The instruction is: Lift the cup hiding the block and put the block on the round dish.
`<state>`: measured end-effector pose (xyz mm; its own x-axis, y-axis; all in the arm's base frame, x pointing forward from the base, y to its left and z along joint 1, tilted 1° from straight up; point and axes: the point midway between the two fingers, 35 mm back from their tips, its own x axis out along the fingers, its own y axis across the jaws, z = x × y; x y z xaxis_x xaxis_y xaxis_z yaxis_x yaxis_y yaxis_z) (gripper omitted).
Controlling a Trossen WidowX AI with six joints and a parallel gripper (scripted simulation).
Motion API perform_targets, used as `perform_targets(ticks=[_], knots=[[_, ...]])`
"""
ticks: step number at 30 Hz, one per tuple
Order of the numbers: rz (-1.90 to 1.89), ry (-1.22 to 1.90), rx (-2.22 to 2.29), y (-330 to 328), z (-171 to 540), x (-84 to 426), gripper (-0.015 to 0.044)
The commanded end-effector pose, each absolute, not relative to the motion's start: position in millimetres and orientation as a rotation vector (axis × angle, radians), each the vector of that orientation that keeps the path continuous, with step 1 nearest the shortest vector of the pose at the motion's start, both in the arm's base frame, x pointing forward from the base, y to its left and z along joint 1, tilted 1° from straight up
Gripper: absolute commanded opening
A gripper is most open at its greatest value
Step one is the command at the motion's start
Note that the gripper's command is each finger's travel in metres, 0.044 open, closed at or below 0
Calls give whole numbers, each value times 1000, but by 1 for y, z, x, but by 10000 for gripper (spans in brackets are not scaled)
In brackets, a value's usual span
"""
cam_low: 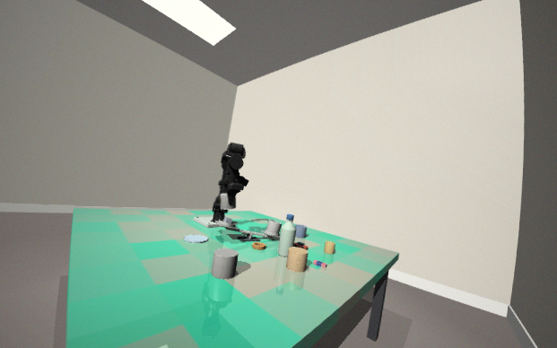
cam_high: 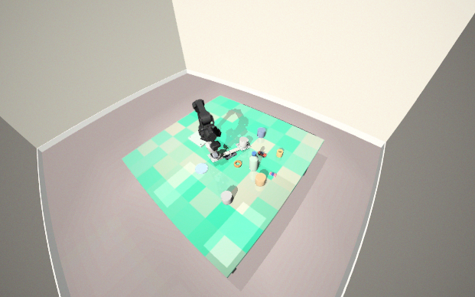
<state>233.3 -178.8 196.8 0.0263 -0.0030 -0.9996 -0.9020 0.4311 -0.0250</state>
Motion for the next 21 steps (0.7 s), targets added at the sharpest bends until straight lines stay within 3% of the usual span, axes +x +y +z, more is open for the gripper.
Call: perform_targets(ticks=[1, 21], knots=[[858, 1367, -886, -179, 197, 233, 0], [855, 1371, -893, -229, 169, 197, 0]])
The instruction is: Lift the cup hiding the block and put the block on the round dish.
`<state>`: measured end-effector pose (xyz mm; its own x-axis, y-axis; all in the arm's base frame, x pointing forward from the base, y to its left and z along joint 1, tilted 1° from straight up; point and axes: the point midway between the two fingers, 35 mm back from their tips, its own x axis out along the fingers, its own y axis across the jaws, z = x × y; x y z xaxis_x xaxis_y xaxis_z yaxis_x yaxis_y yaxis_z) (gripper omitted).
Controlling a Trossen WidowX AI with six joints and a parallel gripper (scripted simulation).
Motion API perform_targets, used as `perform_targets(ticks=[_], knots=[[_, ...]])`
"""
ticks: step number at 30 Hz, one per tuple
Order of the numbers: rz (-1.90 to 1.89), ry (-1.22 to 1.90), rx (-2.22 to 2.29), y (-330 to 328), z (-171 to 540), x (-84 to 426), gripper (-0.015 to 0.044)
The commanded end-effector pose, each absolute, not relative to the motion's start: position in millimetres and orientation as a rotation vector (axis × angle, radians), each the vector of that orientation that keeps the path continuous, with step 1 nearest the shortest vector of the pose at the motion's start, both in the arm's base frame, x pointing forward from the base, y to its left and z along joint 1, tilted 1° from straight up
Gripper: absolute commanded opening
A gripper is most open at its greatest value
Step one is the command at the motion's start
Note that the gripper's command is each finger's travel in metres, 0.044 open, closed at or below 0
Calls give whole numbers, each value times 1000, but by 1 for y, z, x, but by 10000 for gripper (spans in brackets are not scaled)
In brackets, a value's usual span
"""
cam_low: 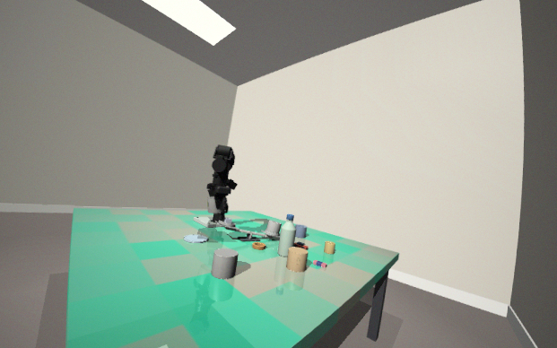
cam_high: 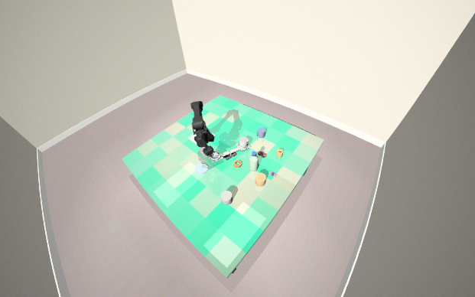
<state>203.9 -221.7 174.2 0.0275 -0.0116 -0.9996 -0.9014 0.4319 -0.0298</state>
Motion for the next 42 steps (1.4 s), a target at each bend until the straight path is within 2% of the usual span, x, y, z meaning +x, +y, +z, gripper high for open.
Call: perform_targets(ticks=[1, 42], knots=[[855, 1371, -893, -231, 168, 194, 0], [855, 1385, -903, -300, 102, 67, 0]])
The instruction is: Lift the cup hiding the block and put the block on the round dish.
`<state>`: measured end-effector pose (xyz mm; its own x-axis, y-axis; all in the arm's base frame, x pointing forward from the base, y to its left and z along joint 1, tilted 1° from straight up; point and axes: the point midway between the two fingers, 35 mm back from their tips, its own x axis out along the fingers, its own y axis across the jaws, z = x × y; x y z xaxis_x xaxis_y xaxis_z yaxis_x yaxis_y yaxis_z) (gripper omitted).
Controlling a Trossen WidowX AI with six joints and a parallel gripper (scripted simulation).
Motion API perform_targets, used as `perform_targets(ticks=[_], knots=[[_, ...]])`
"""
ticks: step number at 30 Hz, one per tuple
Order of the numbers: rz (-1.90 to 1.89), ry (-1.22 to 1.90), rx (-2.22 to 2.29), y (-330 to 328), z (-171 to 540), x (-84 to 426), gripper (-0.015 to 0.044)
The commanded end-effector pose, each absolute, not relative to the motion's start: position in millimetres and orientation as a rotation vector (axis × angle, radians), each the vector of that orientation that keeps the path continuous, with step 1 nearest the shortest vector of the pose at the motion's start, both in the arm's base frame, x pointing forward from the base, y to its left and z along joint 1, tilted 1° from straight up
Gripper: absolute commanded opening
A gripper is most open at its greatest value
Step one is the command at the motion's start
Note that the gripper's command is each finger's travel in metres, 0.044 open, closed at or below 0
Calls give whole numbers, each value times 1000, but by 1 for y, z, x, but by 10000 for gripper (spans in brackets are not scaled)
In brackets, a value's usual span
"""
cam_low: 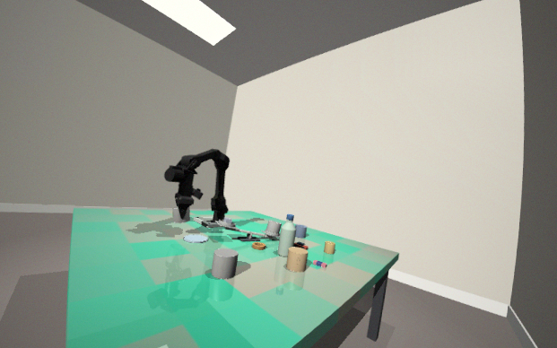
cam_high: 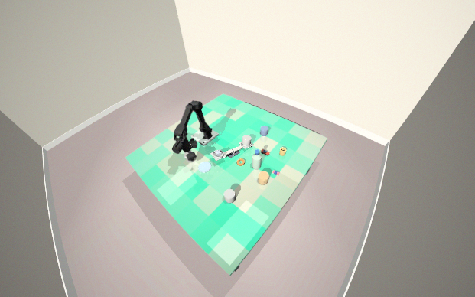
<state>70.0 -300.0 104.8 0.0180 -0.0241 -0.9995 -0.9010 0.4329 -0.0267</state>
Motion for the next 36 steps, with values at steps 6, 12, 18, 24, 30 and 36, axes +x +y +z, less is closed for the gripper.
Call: perform_targets(ticks=[6, 12, 18, 24, 30, 36], knots=[[854, 1385, -903, -301, 86, 67, 0], [855, 1385, -902, -301, 64, 67, 0], [855, 1385, -902, -301, 61, 68, 0], [855, 1385, -902, -302, 52, 68, 0], [849, 1386, -900, -302, 50, 68, 53], [849, 1386, -900, -302, 50, 68, 210]])
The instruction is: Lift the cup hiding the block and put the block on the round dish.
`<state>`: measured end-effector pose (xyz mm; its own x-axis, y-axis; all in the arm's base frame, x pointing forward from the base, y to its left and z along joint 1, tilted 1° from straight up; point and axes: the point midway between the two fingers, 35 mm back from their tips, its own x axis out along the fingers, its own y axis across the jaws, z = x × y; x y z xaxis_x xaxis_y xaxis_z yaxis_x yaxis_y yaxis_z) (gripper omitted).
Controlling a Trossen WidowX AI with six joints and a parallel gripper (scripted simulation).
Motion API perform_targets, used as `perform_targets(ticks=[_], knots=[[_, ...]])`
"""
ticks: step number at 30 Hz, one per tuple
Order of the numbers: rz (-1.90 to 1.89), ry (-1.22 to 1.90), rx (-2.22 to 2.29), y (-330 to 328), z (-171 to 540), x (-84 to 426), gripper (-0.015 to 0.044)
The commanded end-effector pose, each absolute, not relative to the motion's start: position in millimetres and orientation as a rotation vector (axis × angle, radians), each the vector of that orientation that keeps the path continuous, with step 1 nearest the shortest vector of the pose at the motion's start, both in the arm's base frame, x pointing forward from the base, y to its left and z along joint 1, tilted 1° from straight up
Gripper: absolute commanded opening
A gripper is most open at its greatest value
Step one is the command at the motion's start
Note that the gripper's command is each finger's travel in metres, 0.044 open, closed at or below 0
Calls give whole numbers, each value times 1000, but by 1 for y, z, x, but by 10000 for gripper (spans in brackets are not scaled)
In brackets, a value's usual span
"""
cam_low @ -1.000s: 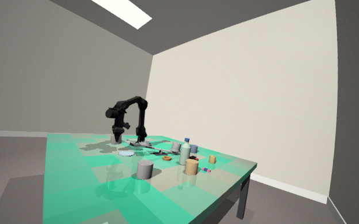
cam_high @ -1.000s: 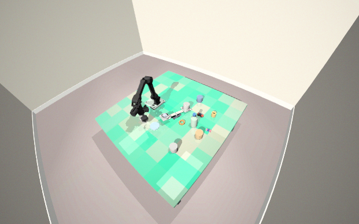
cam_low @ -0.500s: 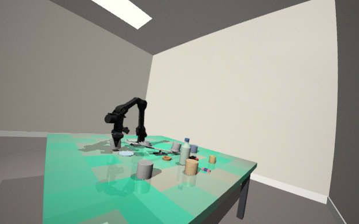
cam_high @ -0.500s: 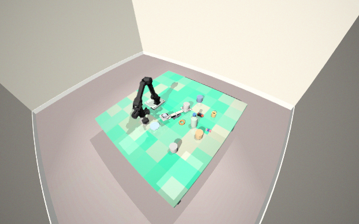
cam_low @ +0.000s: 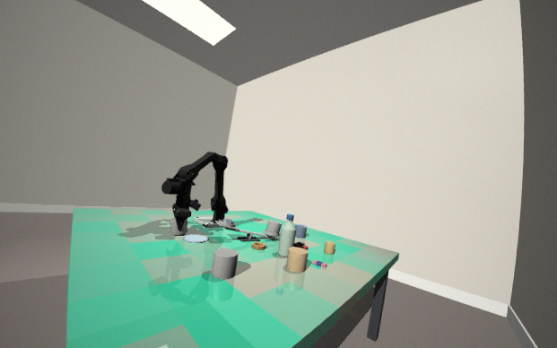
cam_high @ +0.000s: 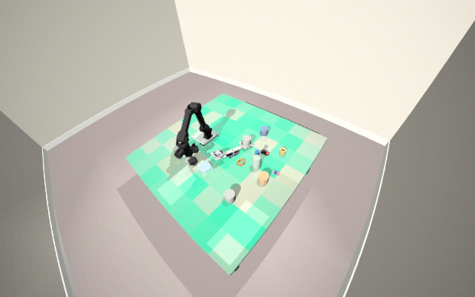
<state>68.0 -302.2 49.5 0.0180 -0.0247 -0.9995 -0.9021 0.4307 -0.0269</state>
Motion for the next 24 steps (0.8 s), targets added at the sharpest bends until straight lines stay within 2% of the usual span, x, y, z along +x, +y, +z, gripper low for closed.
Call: perform_targets(ticks=[1, 9, 13, 18, 24], knots=[[849, 1386, -900, -302, 50, 68, 236], [850, 1386, -901, -303, 57, 68, 440], [854, 1386, -902, -301, 96, 67, 440], [855, 1385, -903, -300, 103, 67, 440], [868, 1374, -980, -290, 115, 107, 282]])
